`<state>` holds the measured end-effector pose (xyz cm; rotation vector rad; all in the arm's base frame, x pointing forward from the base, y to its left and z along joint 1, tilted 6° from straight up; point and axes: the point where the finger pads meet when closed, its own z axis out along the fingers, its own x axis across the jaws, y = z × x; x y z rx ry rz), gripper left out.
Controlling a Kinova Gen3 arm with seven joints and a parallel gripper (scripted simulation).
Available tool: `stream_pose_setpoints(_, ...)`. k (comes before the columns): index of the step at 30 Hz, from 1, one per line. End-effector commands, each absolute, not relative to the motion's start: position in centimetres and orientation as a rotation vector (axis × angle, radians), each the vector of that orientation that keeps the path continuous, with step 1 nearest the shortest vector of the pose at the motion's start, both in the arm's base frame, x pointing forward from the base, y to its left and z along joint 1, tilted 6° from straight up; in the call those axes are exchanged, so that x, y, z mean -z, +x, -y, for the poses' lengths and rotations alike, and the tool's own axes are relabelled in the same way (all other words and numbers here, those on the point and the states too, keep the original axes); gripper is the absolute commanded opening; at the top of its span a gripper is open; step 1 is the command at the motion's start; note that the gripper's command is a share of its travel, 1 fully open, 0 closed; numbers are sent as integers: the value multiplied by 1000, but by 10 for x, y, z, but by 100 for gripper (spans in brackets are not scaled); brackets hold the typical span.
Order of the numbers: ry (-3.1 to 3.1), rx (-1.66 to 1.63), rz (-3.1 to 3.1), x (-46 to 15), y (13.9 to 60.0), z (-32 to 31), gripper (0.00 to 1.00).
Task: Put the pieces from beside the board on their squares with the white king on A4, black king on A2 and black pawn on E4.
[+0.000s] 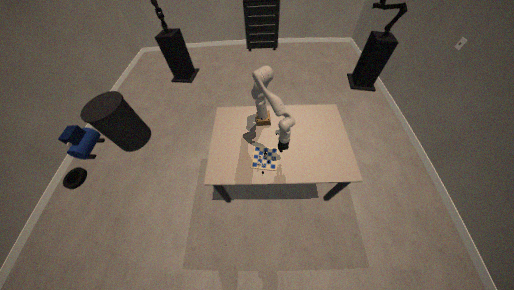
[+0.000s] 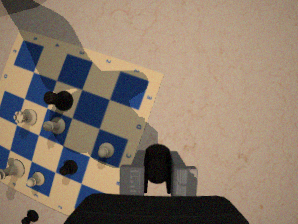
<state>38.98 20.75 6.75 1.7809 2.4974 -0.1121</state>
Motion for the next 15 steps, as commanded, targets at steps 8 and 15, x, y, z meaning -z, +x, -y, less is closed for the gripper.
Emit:
stream_pose_setpoints(8,1536,134,-2664,-73,435,-169,0)
stream_pose_setpoints(15,1292,141,-2796,-80,471,-137,0)
